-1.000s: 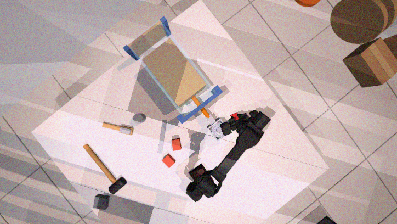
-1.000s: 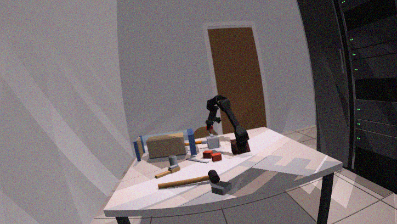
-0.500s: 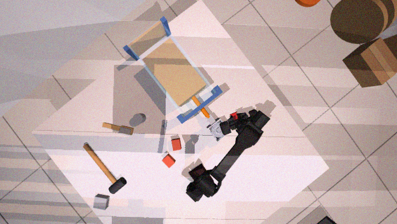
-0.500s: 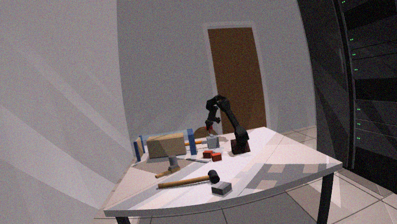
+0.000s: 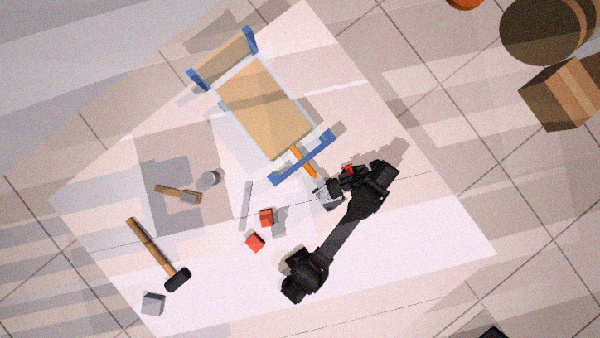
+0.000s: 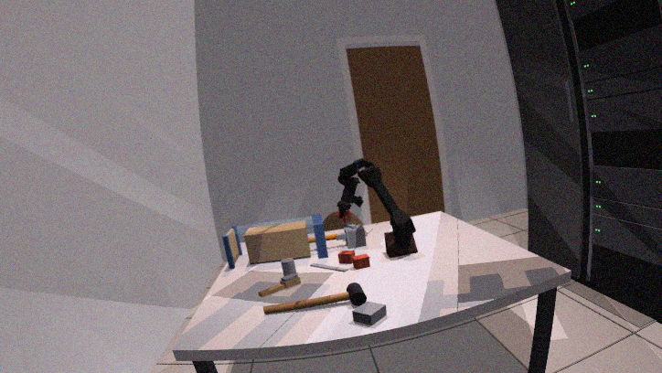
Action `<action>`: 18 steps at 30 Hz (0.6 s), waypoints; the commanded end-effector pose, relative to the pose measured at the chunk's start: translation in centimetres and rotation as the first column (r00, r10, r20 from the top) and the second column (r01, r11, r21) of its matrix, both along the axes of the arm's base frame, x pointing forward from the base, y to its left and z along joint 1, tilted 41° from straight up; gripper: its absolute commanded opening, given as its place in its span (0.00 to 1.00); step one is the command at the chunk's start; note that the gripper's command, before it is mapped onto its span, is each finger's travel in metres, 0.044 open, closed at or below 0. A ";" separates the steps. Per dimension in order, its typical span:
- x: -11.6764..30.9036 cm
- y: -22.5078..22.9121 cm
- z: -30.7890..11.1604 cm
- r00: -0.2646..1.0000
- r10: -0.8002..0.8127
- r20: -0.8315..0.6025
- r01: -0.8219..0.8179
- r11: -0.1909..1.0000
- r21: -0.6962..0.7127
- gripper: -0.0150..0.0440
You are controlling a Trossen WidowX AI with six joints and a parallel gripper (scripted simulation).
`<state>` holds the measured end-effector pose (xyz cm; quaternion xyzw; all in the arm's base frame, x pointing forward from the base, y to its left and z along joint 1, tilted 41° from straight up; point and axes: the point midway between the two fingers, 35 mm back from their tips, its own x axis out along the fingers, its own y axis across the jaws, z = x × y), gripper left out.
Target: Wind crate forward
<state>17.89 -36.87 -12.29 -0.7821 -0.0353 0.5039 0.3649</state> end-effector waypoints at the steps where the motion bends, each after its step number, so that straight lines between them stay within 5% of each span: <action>1: 2.2 0.8 0.7 0.999 0.016 0.033 -0.016 1.000 0.012 0.25; 18: 3.4 1.3 1.3 0.999 0.016 0.034 -0.016 1.000 0.013 0.25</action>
